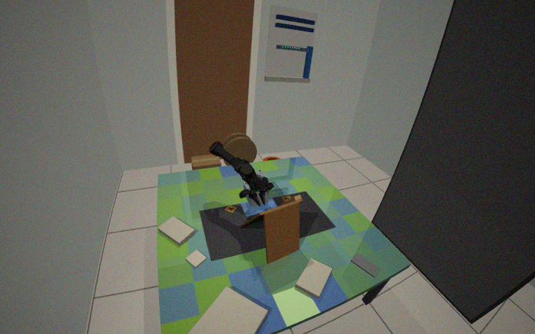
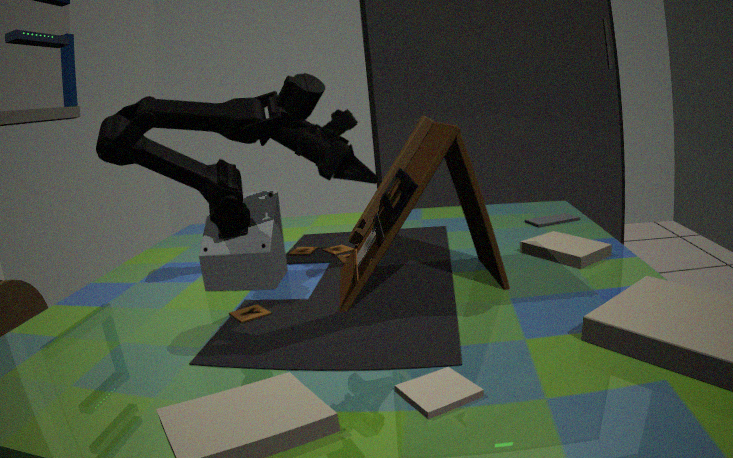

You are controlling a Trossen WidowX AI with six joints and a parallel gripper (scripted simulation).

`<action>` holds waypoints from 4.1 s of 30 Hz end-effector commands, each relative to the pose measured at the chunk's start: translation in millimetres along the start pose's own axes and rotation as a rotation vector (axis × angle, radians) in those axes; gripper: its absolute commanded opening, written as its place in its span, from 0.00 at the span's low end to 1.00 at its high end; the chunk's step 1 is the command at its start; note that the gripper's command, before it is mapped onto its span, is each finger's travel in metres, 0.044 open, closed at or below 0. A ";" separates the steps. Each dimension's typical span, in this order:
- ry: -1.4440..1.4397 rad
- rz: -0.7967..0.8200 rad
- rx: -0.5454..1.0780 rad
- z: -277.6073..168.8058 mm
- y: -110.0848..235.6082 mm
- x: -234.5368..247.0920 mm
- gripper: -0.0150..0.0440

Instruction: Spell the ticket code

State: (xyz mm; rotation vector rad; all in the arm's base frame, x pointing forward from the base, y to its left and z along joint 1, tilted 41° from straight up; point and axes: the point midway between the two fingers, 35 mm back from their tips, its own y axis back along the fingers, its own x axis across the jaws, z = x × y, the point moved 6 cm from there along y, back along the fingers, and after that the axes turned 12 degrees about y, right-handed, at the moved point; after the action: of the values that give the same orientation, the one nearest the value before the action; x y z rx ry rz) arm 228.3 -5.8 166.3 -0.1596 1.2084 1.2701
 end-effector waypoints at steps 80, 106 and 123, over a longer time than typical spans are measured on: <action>-0.012 0.138 0.679 52.7 -51.4 -48.9 0.25; -0.012 0.137 0.678 53.5 -63.3 -50.5 0.25; -0.012 0.137 0.678 51.8 -60.8 -43.3 0.25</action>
State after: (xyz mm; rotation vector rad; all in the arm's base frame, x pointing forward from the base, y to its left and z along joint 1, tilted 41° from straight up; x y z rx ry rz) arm 315.9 -21.7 193.3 0.4292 1.5923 0.9122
